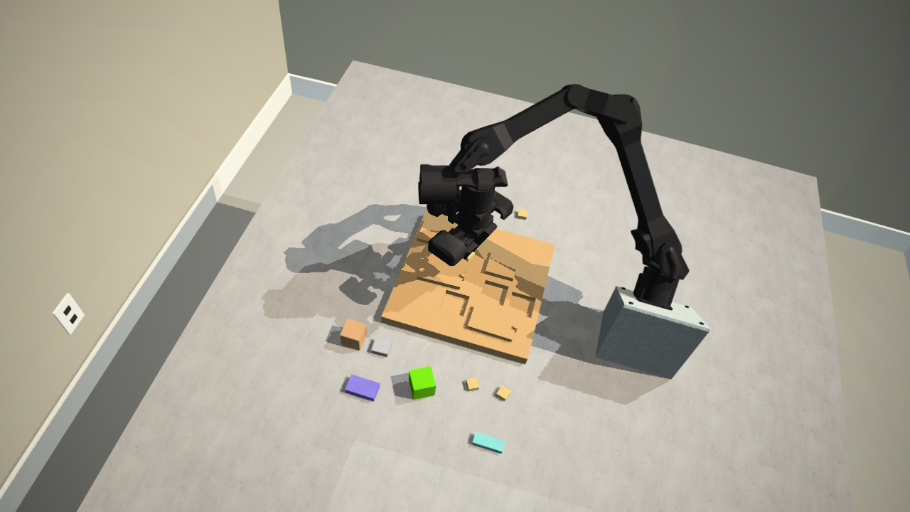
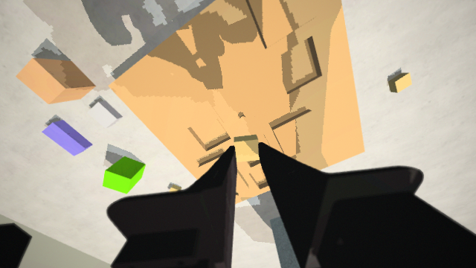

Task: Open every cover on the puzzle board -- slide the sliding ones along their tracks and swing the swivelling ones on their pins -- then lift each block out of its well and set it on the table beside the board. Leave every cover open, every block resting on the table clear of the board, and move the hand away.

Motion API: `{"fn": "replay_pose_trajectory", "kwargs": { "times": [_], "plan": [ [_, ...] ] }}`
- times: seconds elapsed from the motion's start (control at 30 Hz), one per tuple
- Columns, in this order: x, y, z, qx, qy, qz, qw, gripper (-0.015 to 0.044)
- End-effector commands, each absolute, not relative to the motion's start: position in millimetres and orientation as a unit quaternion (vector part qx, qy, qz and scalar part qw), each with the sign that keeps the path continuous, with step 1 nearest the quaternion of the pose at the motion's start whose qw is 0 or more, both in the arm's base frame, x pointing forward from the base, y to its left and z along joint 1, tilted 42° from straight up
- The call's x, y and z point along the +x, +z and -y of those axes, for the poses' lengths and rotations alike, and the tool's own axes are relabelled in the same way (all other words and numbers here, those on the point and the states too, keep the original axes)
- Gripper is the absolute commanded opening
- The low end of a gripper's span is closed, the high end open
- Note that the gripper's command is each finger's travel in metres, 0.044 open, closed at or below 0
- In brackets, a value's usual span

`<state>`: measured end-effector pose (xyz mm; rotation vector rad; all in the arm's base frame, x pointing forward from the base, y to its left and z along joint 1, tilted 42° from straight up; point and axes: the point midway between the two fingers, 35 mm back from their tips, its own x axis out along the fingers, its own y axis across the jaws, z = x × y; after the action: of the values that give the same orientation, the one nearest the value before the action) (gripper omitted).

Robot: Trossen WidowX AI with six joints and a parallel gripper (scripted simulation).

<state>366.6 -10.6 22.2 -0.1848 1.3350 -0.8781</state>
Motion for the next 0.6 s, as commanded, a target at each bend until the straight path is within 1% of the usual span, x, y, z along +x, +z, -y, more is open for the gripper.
{"fn": "replay_pose_trajectory", "kwargs": {
  "times": [0.0, 0.57],
  "plan": [
    [364, 33, 22, -0.081, -0.392, -0.597, 0.695, 0.008],
    [345, 77, 70, -0.077, -0.388, -0.599, 0.696, 0.008]
  ]
}}
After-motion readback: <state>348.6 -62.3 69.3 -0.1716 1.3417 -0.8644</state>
